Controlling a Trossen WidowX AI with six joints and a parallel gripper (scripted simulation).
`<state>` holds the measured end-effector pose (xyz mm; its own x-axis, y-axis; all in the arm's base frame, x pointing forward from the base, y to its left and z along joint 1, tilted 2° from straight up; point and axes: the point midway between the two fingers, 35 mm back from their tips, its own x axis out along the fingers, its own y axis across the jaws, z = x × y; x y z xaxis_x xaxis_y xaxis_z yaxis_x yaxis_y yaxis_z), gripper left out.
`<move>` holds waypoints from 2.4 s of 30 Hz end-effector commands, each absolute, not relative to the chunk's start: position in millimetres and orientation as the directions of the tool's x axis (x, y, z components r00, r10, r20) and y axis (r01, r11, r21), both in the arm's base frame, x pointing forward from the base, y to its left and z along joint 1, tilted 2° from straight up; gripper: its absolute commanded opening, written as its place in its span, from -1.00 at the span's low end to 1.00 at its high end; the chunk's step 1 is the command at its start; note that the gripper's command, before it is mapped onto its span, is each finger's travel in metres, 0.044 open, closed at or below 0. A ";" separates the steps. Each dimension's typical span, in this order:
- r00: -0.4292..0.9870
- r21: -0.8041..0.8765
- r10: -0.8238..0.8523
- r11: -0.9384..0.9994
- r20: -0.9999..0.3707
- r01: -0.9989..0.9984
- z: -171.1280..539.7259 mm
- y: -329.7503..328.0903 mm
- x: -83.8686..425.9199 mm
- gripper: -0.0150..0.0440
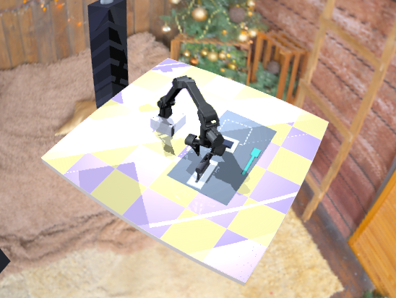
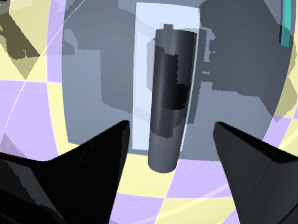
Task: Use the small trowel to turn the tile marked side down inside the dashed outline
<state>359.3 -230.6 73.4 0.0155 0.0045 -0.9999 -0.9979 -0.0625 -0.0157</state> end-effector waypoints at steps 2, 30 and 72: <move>0.017 -0.018 0.003 -0.063 -1.000 -0.998 76.7 -230.6 359.3 0.51; 0.673 -0.672 0.022 0.016 -0.740 -0.740 40.5 -224.8 329.6 0.53; 0.765 -0.765 0.017 -0.005 -0.644 -0.644 12.3 -212.6 347.6 0.53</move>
